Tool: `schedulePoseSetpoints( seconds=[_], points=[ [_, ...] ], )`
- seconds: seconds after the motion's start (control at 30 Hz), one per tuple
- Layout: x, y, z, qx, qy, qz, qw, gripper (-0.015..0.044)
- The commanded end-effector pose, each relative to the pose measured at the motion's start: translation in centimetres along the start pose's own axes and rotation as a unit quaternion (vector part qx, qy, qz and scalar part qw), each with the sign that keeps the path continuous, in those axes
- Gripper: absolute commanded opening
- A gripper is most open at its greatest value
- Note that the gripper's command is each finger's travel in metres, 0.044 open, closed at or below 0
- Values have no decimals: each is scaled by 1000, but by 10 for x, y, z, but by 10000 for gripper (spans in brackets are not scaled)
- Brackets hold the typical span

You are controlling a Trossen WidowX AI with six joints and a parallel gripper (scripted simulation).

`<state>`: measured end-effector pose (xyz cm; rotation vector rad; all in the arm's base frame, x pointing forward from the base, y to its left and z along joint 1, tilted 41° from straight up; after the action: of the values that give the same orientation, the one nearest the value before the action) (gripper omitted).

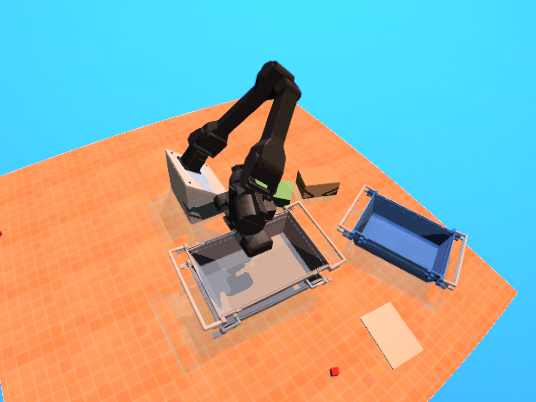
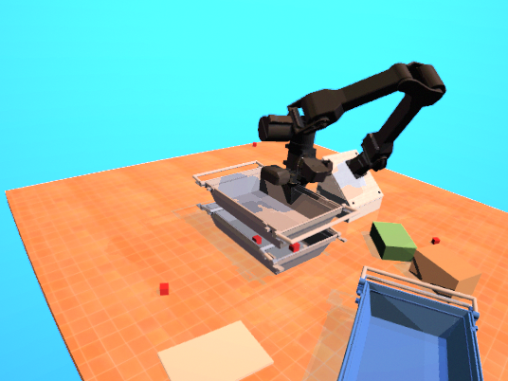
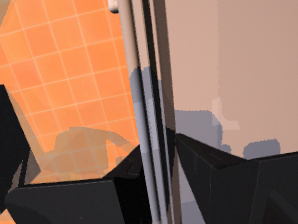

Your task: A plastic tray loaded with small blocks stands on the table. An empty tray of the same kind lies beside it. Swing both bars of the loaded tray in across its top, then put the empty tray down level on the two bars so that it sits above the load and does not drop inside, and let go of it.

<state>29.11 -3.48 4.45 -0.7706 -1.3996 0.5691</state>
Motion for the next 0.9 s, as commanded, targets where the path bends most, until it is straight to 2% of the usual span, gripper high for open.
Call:
schedulePoseSetpoints(
  seconds=[0.0, 0.5, 0.87],
  points=[
    [1, 5, 5, 13, 2, -1, 1000, 0],
    [1, 5, 5, 13, 2, -1, 1000, 0],
    [1, 5, 5, 13, 2, -1, 1000, 161]
  ],
)
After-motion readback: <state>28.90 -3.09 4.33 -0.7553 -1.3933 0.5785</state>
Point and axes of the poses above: the point midway between the two fingers, 35 mm back from their tips, its own y axis out along the fingers, its own z axis across the jaws, x = y × z, the point moved 4 cm from there along -y, back along the fingers, and after that the axes turned 2 degrees about y, right-handed, at the moved point
